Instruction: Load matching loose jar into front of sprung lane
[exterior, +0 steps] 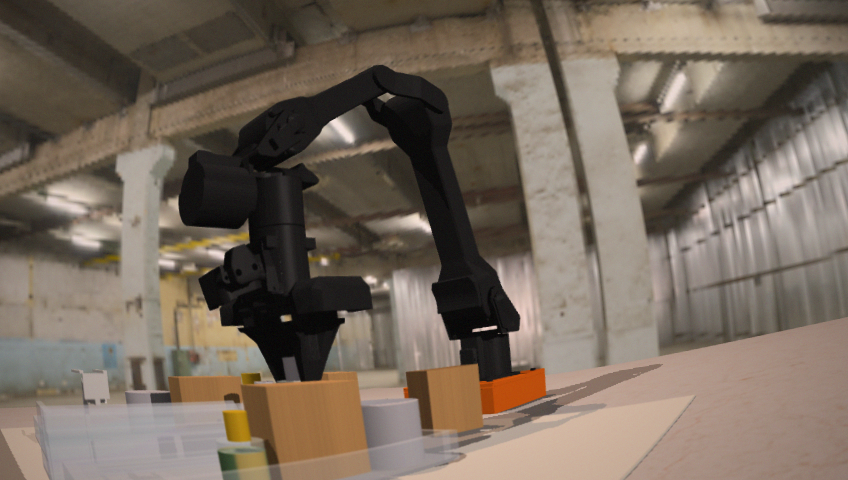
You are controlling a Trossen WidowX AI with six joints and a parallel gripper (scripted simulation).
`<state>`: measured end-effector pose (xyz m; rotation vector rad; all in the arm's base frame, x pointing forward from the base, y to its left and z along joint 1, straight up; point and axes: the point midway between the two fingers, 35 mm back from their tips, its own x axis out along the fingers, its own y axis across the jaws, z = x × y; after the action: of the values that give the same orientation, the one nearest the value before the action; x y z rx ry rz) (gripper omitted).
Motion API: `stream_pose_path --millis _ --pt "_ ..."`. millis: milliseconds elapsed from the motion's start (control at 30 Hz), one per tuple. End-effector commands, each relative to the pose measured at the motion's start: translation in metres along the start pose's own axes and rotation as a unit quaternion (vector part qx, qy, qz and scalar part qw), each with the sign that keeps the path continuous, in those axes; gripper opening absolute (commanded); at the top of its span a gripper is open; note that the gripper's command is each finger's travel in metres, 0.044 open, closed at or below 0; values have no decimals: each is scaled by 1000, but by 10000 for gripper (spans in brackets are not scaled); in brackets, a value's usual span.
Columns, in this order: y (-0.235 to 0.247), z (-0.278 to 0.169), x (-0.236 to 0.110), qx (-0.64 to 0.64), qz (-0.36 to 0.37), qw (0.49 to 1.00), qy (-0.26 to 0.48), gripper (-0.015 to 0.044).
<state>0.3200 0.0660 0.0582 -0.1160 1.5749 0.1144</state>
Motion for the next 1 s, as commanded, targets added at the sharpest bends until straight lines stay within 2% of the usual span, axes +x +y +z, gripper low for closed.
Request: stream_pose_path --millis 0,967 --pt "0 11 -5 -1 1 1000 -19 0" --pt "0 14 -5 -1 1 1000 -20 0"
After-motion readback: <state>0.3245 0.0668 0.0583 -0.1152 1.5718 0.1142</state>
